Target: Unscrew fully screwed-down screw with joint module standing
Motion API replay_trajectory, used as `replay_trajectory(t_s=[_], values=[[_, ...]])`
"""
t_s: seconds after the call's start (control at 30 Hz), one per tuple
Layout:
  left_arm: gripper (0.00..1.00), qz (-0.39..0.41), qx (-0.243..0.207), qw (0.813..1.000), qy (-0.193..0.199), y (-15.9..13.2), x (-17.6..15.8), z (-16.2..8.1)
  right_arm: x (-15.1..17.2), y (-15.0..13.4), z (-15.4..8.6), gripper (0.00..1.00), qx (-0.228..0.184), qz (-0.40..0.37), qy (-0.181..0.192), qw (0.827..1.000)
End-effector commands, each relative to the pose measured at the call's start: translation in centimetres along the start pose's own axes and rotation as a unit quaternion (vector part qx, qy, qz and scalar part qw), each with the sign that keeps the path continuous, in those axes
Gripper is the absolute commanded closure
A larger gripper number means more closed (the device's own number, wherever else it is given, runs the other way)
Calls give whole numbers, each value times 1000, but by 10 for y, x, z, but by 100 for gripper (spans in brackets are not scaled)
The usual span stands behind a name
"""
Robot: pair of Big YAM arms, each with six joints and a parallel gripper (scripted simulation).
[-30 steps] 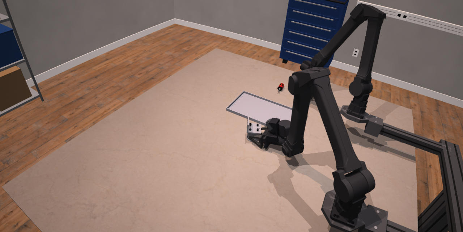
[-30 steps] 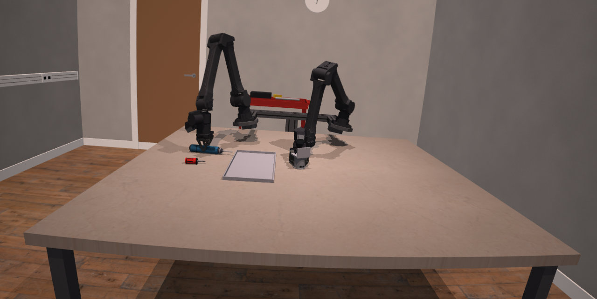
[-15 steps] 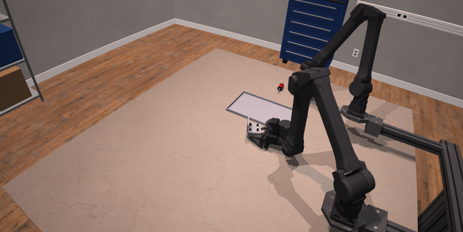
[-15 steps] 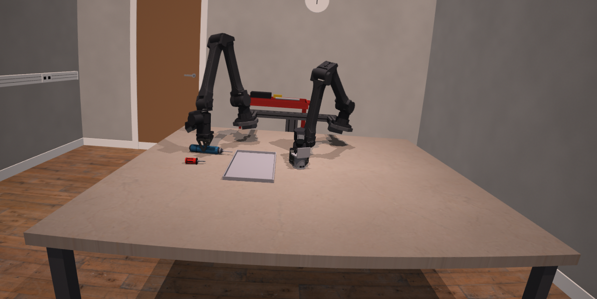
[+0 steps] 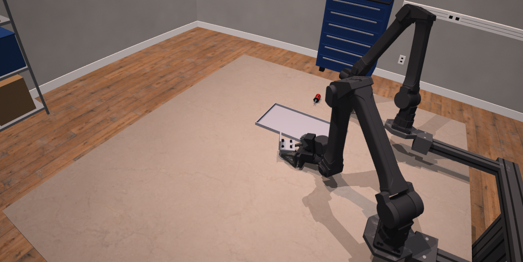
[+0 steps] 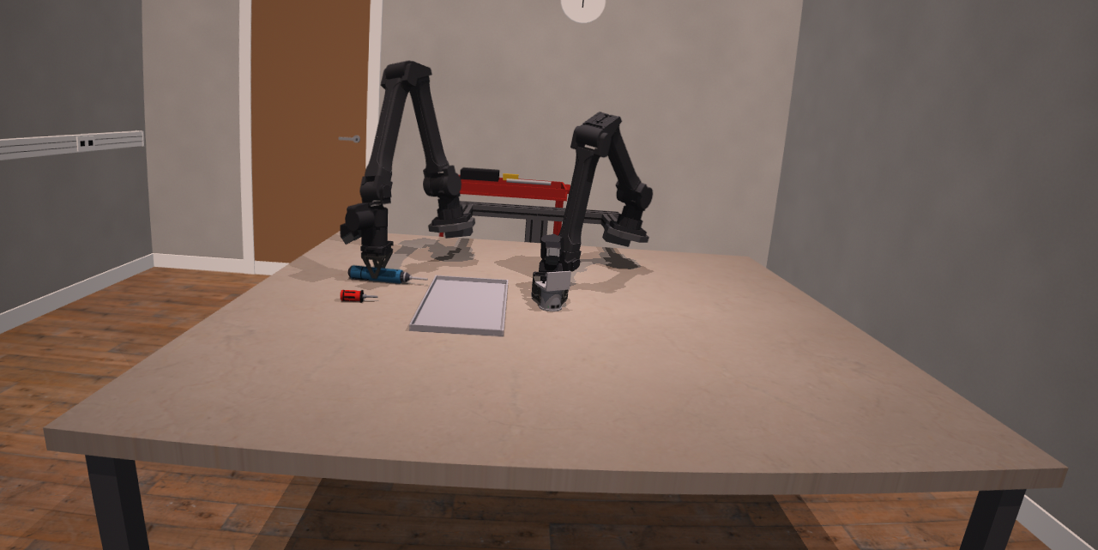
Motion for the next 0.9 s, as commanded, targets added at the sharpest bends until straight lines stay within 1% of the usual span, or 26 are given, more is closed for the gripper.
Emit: replay_trajectory(t_s=[0.0, 0.87], values=[[41, -4, -7, 1000, 0, 6, -3, 3, 8, 4, -3, 56, -3, -1, 9, 1000], [41, -4, -7, 1000, 0, 6, -3, 3, 8, 4, -3, 58, -3, -1, 9, 1000]])
Point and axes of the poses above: on each arm, the point where the finger pads meet when closed, its own z axis out along the fingers, its own x axis across the jaws, y = z × x, the point moved 1 cm from there along -z, back along the fingers, and after that the axes turned 1 degree about z, right-handed, at the moved point
